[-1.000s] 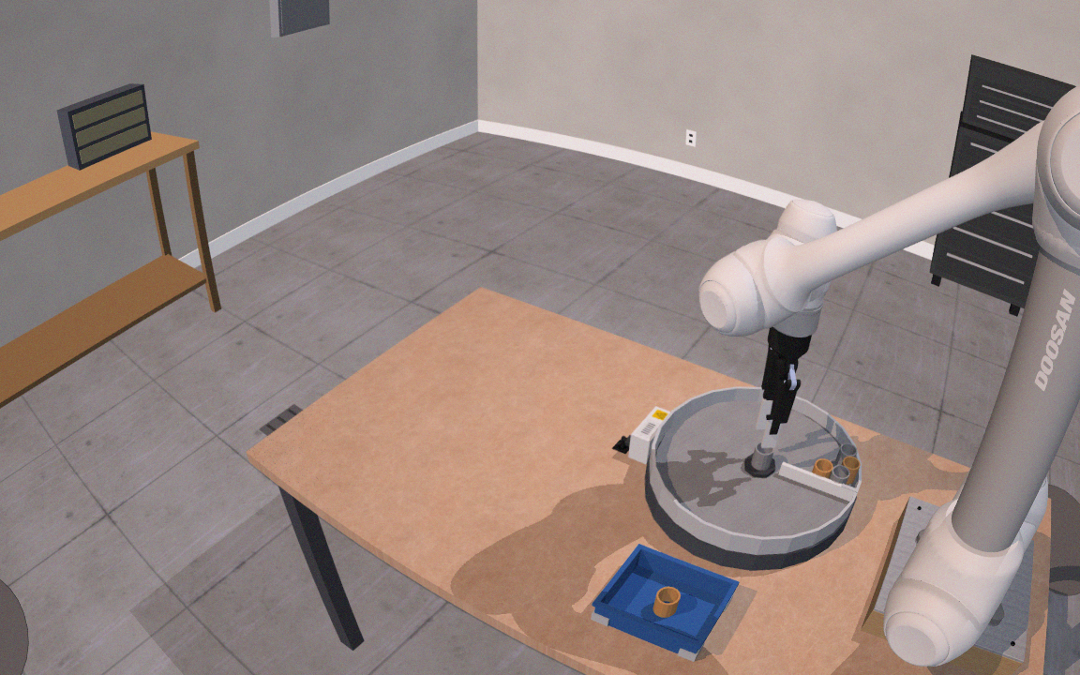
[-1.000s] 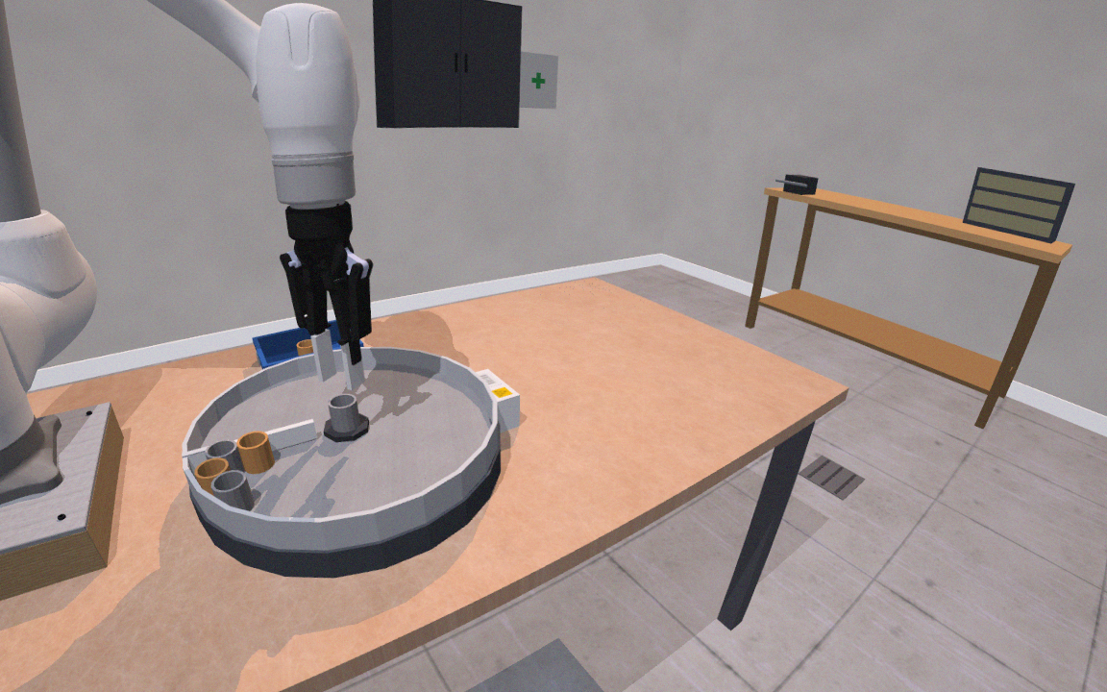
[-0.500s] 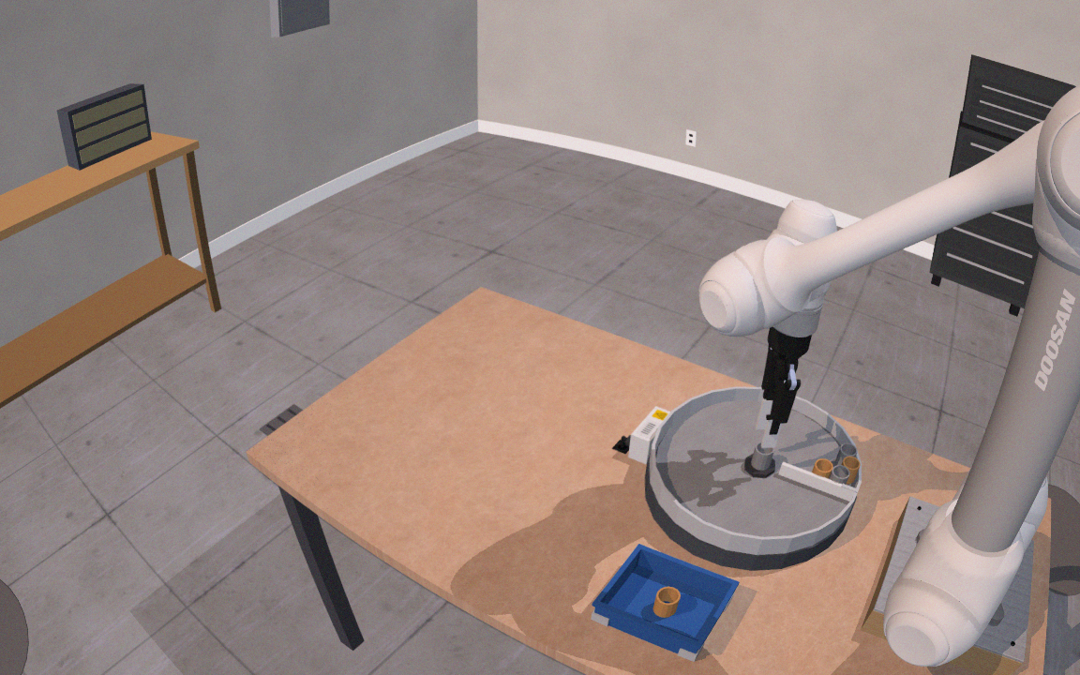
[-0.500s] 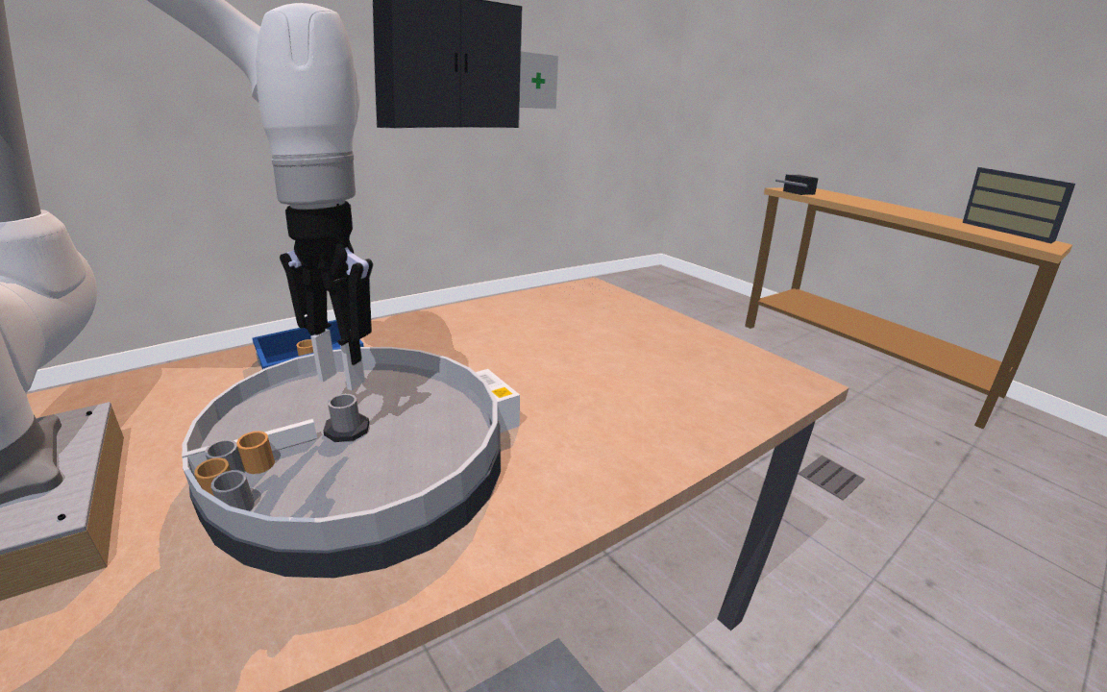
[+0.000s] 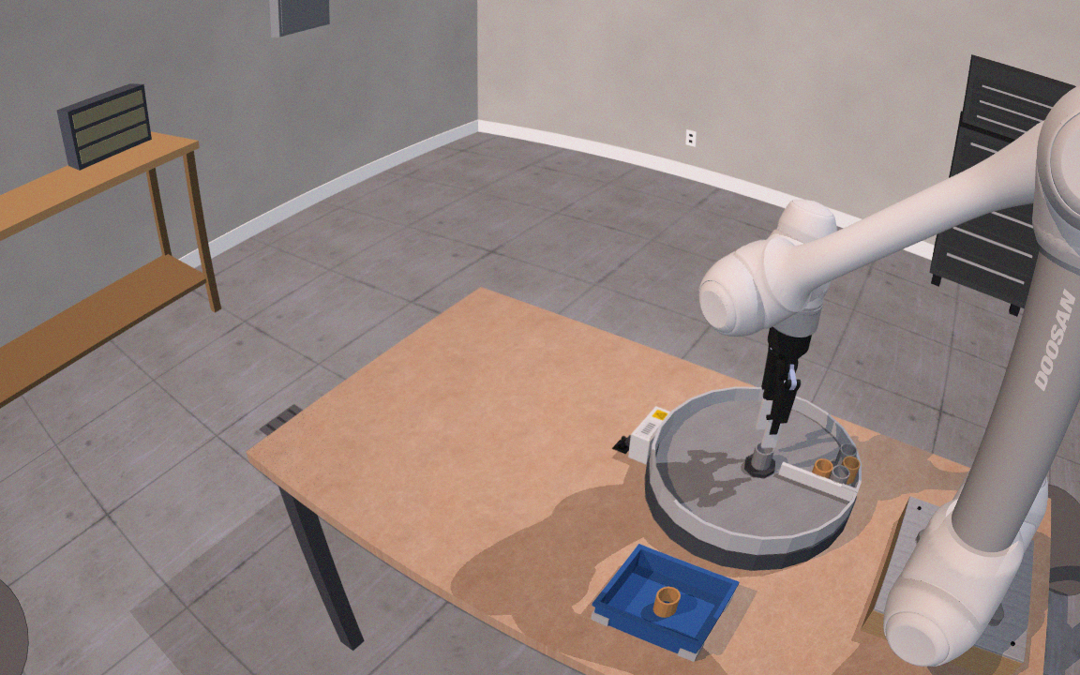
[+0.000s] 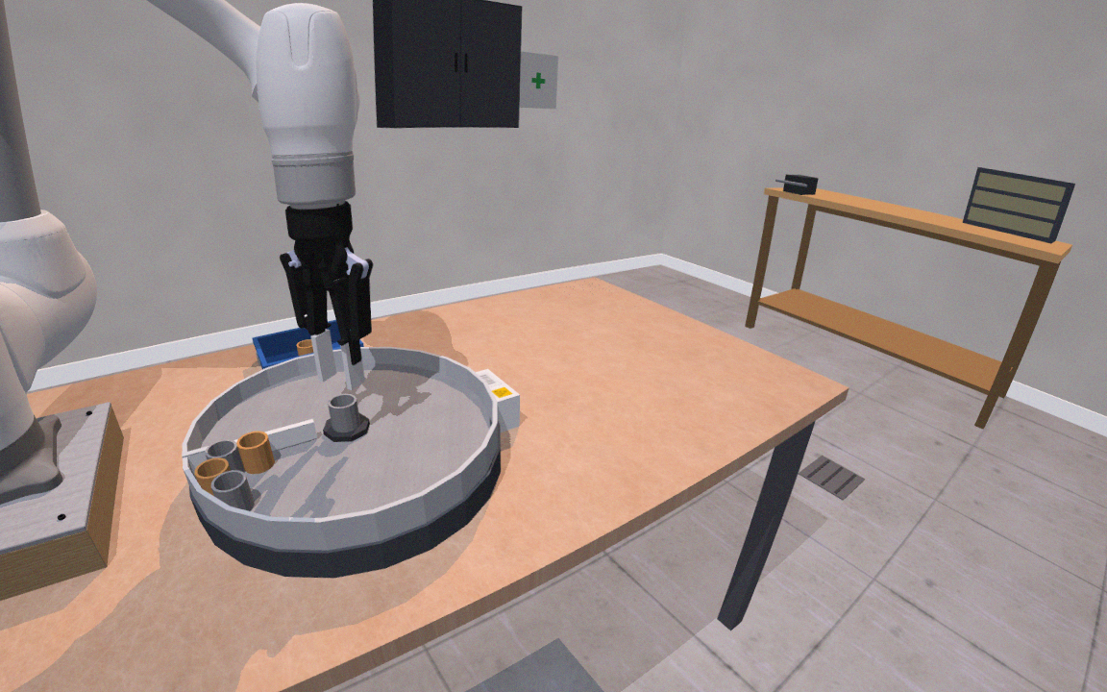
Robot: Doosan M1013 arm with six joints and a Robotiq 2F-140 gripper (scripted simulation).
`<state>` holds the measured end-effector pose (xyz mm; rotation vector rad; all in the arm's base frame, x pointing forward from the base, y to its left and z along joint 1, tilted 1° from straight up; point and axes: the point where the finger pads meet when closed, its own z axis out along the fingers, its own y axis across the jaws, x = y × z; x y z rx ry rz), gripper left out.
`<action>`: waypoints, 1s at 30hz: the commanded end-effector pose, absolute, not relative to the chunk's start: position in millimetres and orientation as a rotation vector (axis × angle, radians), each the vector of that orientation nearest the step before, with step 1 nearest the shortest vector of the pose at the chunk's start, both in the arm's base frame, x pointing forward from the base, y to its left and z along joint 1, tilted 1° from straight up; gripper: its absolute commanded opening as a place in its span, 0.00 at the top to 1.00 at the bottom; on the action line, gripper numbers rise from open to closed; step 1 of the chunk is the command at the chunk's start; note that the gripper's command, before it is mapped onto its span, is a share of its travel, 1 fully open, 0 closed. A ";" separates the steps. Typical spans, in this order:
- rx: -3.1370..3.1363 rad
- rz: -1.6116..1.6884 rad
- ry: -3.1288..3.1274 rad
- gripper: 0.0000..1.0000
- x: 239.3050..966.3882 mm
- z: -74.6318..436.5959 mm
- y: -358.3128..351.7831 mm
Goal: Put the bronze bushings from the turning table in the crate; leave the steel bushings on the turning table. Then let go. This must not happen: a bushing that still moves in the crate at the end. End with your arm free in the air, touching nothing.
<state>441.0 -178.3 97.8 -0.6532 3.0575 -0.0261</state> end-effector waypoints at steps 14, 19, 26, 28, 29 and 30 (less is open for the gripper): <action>-0.653 -0.026 3.057 0.72 441.0 97.8 -178.2; -0.653 -0.026 3.057 0.72 439.5 97.8 -178.3; -0.653 -0.026 3.058 0.72 379.8 96.7 -177.8; -0.653 -0.026 3.058 0.72 344.5 97.0 -178.9; -0.653 -0.026 3.058 0.72 337.8 97.1 -179.3; -0.653 -0.026 3.057 0.72 328.4 97.3 -179.8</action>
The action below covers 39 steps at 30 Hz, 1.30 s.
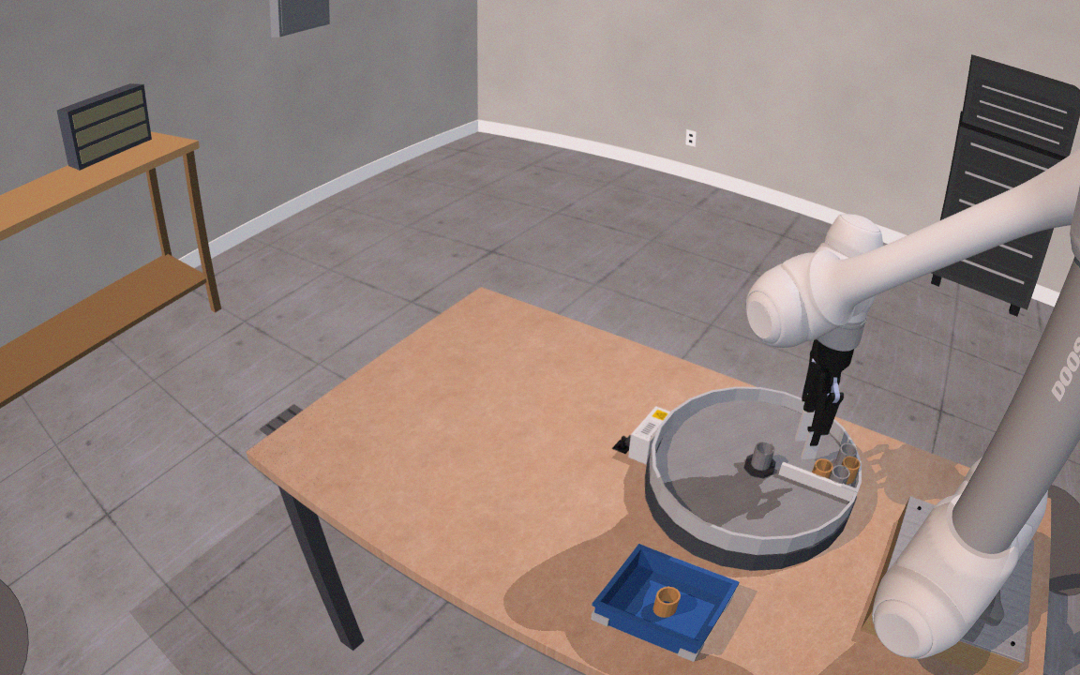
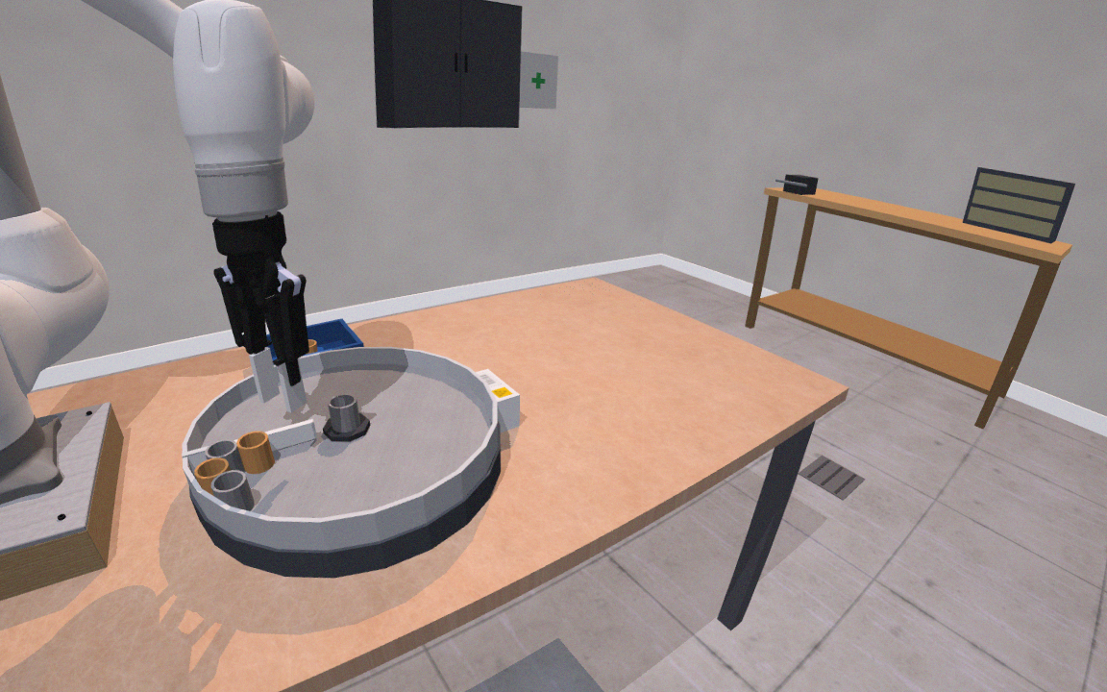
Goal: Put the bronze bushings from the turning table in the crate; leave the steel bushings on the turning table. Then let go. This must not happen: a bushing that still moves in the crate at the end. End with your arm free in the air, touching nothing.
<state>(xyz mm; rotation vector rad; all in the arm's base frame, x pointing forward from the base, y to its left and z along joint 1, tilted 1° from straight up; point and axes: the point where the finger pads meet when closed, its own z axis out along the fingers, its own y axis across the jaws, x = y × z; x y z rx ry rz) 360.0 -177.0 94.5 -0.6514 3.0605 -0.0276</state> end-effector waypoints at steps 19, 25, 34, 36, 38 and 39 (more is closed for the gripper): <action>-0.653 -0.026 3.057 0.72 315.5 97.3 -180.1; -0.653 -0.026 3.057 0.72 315.5 97.3 -180.1; -0.653 -0.026 3.057 0.72 315.5 97.3 -180.1; -0.653 -0.026 3.057 0.72 315.5 97.3 -180.1; -0.653 -0.026 3.057 0.72 315.5 97.1 -180.1; -0.653 -0.026 3.057 0.72 315.5 95.9 -180.2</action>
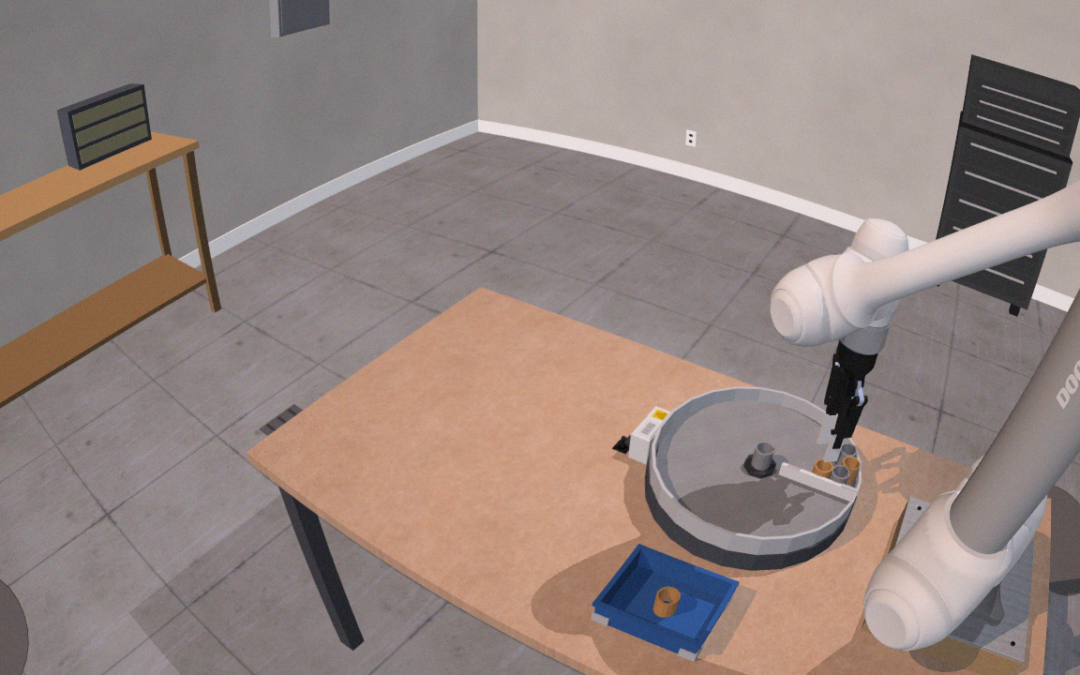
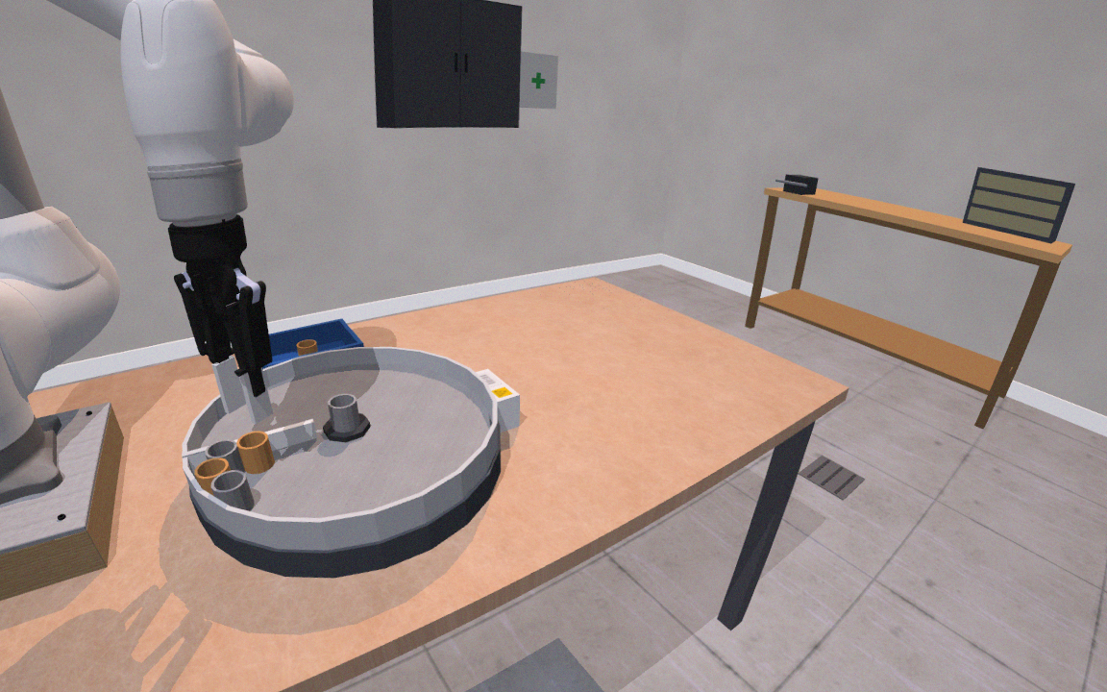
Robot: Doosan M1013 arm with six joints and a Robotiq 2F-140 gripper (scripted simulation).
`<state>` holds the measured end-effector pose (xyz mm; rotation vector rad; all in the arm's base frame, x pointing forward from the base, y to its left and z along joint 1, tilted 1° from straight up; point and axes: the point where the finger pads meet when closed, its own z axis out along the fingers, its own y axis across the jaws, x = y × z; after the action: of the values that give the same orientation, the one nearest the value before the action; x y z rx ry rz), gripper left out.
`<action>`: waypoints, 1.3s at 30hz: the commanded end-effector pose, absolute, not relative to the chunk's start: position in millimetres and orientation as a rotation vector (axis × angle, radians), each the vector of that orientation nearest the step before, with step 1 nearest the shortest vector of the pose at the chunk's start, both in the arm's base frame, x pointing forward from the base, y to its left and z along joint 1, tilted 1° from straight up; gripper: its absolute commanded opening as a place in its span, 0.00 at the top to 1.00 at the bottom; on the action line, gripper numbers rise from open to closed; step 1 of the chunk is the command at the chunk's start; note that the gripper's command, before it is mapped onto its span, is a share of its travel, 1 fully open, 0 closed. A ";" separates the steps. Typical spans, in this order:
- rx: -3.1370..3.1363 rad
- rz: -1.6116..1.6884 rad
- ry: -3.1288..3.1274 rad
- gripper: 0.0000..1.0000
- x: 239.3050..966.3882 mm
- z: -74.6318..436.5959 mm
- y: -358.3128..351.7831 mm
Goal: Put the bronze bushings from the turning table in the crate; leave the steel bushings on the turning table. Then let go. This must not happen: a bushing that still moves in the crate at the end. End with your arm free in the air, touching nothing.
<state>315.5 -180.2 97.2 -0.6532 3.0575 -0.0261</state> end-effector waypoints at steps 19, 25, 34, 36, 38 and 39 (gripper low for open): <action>-0.653 -0.026 3.057 0.72 315.8 73.2 -180.5; -0.653 -0.026 3.057 0.72 315.8 73.2 -180.5; -0.653 -0.026 3.057 0.72 315.8 73.2 -180.5; -0.653 -0.026 3.057 0.72 315.8 73.2 -180.5; -0.653 -0.026 3.057 0.72 315.8 73.2 -180.5; -0.653 -0.026 3.057 0.72 315.8 73.2 -180.5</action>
<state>315.8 -180.5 73.2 -0.6532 3.0575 -0.0261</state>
